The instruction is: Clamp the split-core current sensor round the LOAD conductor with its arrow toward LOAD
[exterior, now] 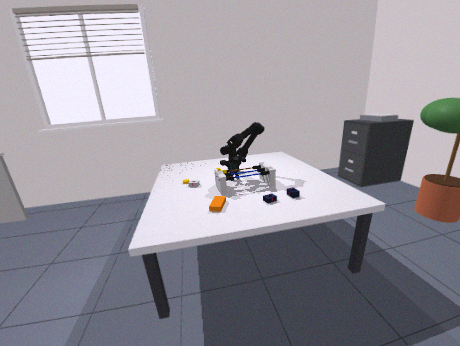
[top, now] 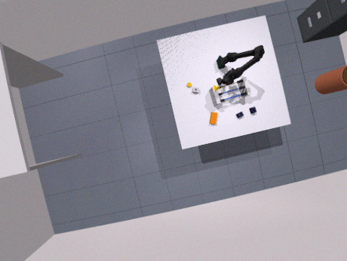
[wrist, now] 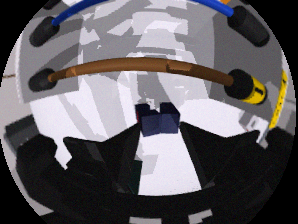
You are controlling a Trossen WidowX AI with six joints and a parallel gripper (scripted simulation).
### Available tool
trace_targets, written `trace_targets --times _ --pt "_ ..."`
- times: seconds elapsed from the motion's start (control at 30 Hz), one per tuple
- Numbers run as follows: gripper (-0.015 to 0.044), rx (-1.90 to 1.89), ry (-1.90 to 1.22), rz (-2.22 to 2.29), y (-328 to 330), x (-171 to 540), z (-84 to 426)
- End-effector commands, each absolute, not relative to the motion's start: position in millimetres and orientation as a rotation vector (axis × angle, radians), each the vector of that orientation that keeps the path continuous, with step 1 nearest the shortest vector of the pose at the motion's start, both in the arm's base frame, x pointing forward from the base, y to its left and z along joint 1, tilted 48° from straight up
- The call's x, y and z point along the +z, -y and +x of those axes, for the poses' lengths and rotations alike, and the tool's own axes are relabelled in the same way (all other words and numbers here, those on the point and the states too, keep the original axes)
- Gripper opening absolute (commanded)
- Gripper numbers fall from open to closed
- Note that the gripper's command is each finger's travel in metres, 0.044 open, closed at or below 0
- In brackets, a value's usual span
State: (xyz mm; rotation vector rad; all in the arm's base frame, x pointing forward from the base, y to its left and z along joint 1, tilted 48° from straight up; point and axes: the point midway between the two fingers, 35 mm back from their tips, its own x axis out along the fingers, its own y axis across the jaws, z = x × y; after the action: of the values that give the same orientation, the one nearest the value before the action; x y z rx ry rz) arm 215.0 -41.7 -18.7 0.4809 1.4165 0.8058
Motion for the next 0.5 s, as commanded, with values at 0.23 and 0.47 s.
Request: trace_targets --times 0.23,0.47 --pt "0.011 0.804 -1.415 0.476 48.5 -14.3 217.1" --pt "0.0 0.8 -1.417 0.476 74.0 6.2 221.7"
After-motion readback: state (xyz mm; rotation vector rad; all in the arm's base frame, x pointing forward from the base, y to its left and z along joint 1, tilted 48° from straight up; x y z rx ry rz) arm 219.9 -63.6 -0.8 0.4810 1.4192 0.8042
